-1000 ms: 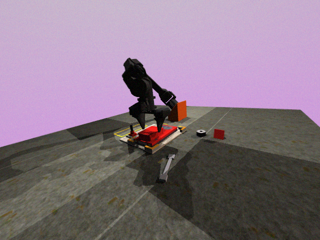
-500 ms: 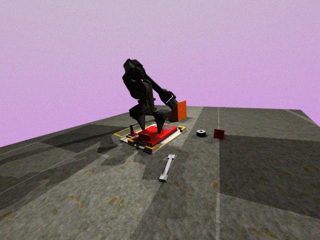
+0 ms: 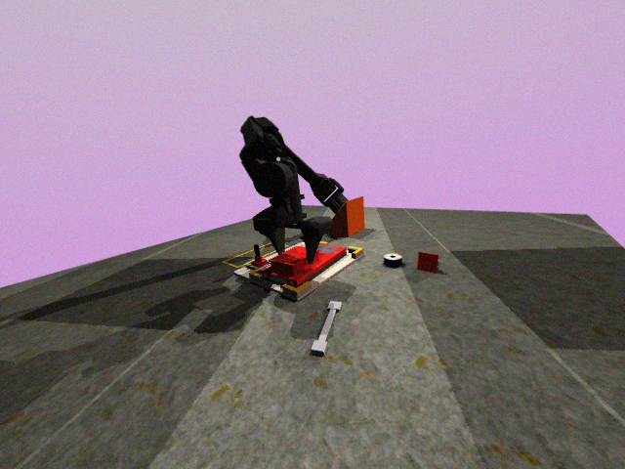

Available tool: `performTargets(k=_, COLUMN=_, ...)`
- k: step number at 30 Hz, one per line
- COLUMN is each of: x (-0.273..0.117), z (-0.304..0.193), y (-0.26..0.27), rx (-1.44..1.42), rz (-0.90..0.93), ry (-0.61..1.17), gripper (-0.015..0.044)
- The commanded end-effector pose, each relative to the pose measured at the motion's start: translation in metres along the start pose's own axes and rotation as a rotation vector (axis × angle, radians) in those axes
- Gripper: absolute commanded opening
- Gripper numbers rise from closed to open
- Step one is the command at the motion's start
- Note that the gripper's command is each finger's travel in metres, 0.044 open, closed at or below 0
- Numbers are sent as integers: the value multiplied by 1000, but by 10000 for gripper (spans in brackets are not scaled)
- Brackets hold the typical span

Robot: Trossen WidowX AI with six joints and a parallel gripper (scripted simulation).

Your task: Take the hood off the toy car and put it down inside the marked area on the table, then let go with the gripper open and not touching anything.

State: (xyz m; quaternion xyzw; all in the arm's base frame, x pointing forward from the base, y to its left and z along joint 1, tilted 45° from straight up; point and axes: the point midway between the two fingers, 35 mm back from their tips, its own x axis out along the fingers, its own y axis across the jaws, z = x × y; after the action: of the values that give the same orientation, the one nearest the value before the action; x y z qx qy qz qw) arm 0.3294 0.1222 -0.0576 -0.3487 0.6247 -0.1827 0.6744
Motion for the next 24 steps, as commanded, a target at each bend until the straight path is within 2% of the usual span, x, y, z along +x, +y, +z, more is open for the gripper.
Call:
performTargets(k=1, x=0, z=0, y=0, rx=0, rz=0, ry=0, gripper=328)
performTargets(k=9, x=0, z=0, y=0, rx=0, rz=0, ry=0, gripper=275)
performTargets(k=19, x=-5, z=0, y=0, rx=0, rz=0, ry=0, gripper=12)
performTargets(k=24, x=-9, z=0, y=0, rx=0, rz=0, ry=0, gripper=0)
